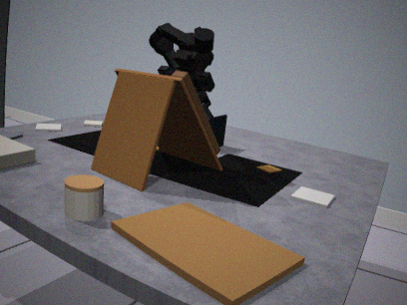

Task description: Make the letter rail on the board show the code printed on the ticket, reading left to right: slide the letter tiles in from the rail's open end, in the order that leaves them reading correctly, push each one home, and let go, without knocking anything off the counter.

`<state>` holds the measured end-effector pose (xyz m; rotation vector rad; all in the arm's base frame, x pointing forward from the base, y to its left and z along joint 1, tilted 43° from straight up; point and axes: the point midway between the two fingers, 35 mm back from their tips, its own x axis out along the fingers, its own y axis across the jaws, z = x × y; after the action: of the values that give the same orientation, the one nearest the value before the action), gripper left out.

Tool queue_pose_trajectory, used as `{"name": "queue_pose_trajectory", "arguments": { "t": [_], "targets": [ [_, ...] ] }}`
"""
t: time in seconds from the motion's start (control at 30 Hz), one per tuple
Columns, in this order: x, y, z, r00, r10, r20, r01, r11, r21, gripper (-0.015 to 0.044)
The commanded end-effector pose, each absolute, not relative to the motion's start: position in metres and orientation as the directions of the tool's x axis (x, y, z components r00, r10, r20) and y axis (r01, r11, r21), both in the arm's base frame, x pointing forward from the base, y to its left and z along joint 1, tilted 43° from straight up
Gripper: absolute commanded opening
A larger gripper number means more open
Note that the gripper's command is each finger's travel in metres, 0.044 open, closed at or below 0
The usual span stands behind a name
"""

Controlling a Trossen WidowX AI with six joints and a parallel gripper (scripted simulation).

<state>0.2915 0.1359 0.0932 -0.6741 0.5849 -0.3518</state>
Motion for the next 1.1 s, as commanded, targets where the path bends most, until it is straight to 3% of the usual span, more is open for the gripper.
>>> {"name": "queue_pose_trajectory", "arguments": {
  "t": [0.0, 0.07, 0.43, 0.77, 1.07],
  "targets": [
    [0.293, 0.137, 0.096, 0.786, -0.483, -0.385, 0.124, 0.735, -0.667, 0.0295],
    [0.293, 0.138, 0.096, 0.786, -0.483, -0.385, 0.124, 0.735, -0.667, 0.0295],
    [0.292, 0.136, 0.094, 0.784, -0.483, -0.389, 0.118, 0.732, -0.671, 0.0006],
    [0.295, 0.137, 0.094, 0.771, -0.490, -0.407, 0.112, 0.733, -0.671, 0.0000],
    [0.319, 0.129, 0.106, 0.502, -0.606, -0.617, 0.085, 0.745, -0.662, 0.0000]
  ]
}}
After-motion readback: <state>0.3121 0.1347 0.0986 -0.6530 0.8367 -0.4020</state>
